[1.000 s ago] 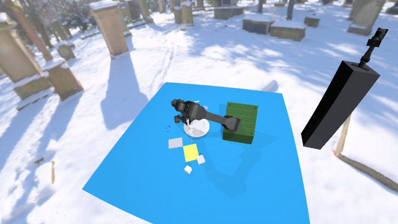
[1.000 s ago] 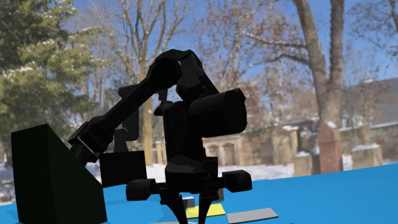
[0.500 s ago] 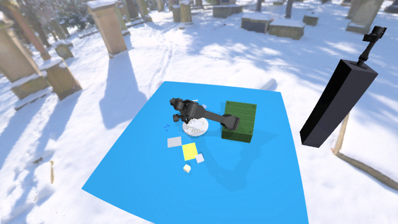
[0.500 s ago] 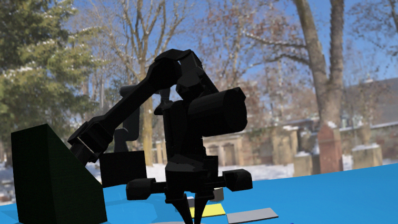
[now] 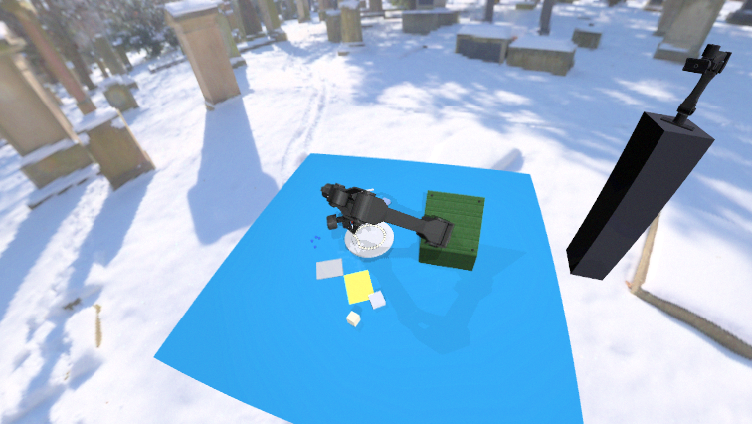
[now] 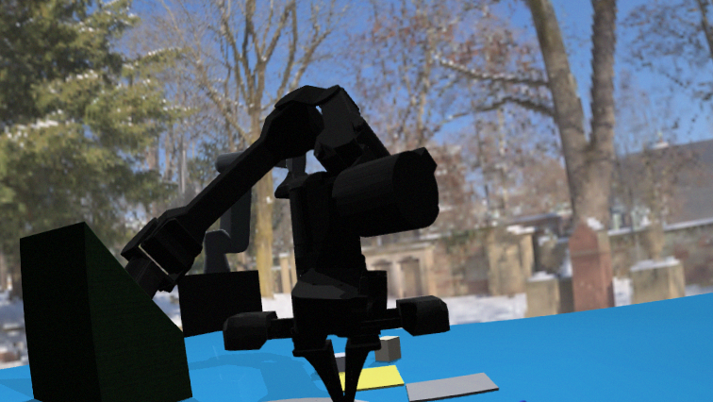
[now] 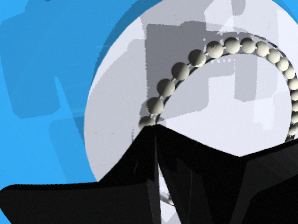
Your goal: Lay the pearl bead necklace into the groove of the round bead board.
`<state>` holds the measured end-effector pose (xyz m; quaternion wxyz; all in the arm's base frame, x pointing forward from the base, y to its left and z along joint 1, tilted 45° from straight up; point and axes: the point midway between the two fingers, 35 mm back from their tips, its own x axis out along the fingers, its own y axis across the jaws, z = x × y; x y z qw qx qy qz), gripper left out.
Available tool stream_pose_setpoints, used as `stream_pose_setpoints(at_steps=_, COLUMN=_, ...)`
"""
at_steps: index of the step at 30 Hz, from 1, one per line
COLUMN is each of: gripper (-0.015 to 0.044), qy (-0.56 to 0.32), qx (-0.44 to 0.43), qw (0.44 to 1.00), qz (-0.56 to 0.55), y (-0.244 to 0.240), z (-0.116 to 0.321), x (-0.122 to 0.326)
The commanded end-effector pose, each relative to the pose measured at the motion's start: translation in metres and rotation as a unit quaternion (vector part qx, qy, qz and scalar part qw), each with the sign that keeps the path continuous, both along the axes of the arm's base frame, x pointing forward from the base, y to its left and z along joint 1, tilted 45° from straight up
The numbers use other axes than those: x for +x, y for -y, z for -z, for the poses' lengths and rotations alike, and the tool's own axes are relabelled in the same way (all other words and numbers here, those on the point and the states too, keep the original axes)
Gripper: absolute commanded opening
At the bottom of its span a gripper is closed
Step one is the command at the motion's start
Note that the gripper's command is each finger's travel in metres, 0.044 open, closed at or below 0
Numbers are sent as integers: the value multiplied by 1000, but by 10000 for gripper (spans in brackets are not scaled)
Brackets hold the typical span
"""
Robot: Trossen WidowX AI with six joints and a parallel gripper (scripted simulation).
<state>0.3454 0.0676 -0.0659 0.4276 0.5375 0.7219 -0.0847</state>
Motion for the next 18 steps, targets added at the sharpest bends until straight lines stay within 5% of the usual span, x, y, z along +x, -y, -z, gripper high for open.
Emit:
stream_pose_setpoints(at_steps=1, gripper=0, qy=3, qx=1, qw=1000, qz=-1, y=-1, z=0, x=2)
stream_pose_setpoints(at_steps=10, gripper=0, qy=3, qx=1, qw=1000, qz=-1, y=-8, z=7, x=2)
stream_pose_setpoints(at_steps=18, gripper=210, qy=6, qx=-1, qw=1000, qz=-4, y=-6, z=4, x=3)
